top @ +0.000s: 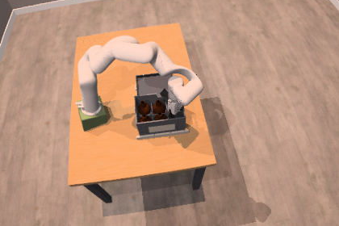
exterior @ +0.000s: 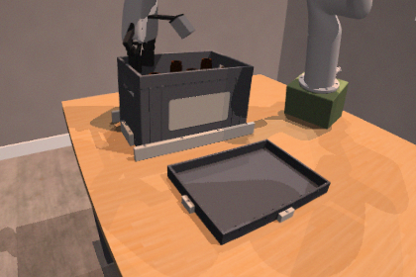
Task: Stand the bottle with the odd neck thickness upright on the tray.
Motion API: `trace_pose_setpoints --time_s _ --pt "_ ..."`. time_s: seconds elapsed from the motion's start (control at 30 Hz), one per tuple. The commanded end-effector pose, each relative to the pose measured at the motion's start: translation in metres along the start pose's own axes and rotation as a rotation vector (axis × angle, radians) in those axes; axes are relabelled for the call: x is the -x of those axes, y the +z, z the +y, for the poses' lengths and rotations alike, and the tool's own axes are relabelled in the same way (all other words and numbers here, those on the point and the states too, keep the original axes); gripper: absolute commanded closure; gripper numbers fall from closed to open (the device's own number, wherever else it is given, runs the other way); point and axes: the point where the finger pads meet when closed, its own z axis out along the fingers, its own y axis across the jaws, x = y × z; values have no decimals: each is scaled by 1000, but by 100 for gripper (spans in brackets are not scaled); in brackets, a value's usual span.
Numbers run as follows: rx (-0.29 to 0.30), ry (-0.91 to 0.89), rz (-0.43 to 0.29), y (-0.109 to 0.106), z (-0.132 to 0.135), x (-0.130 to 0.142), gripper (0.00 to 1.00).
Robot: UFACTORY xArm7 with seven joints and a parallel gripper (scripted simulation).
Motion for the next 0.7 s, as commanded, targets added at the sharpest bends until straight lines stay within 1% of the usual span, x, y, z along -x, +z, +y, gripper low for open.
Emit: trace_pose_setpoints --time_s 0.0,0.4,0.47,0.67 --pt "1 0 -3 -10 0 1 35" --pt "1 0 -3 -50 0 1 35" --pt "1 0 -3 -50 0 1 35" --pt "1 0 -3 -66 0 1 35"
